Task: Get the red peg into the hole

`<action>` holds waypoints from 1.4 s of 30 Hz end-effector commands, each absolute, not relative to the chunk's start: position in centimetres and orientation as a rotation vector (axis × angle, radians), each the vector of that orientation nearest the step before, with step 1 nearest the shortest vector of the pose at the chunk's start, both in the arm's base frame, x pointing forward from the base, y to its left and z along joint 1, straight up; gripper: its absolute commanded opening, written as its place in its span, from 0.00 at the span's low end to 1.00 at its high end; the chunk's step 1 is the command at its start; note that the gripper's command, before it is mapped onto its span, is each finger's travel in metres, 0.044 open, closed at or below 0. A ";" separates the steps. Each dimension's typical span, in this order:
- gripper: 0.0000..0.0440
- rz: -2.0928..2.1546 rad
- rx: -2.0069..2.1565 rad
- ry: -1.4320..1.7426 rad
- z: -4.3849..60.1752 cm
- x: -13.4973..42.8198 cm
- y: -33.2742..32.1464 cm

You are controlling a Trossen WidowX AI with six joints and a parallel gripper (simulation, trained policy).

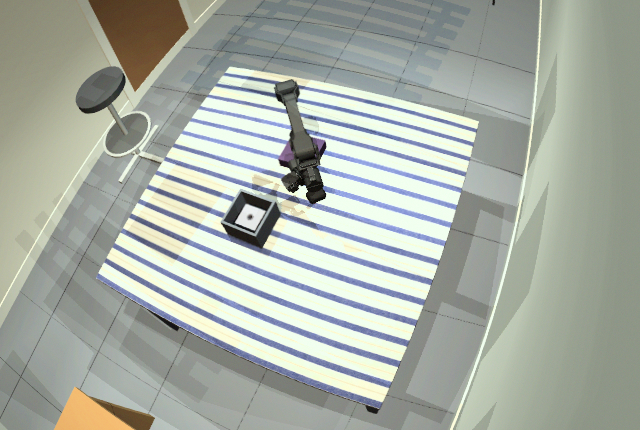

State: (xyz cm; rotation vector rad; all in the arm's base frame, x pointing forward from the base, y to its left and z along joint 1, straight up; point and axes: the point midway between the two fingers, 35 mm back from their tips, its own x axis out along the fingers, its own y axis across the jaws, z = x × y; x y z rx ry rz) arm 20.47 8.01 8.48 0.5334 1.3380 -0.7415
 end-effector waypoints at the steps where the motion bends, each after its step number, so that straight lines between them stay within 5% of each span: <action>1: 1.00 -0.772 0.568 1.339 6.7 20.0 8.1; 13: 0.95 -0.795 0.690 1.294 1.8 19.6 8.6; 29: 0.02 -0.810 0.765 1.387 1.3 19.0 8.7; 42: 0.00 -0.741 0.656 1.274 5.1 20.9 6.6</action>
